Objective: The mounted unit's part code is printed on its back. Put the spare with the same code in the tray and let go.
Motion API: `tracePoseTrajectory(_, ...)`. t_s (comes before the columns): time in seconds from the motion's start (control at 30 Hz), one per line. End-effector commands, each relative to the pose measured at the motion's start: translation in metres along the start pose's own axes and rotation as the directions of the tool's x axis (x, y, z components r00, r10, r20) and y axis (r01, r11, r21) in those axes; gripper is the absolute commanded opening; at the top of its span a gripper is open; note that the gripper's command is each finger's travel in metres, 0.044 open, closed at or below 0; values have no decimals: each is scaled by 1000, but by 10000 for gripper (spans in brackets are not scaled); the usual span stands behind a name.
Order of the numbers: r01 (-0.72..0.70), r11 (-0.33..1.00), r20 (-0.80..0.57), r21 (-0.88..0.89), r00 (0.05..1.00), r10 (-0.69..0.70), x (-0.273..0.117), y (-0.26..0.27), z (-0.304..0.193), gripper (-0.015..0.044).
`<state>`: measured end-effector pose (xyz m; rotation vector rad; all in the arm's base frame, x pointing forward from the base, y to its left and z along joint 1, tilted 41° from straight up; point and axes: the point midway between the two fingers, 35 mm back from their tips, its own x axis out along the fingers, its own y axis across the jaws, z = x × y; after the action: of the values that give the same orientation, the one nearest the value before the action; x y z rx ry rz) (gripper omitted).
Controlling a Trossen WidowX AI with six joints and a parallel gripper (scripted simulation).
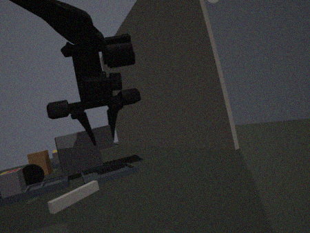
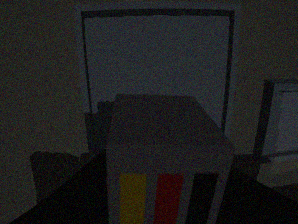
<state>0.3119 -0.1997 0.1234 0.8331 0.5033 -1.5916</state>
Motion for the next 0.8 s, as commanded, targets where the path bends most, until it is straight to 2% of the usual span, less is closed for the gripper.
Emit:
tracePoseTrajectory(0.0, 4, 1000, -5, -7, 1000, -4, 6, -2, -2, 0)
tracePoseTrajectory(0.77, 3, 1000, 0, -7, 1000, -3, 27, -6, -1, 0)
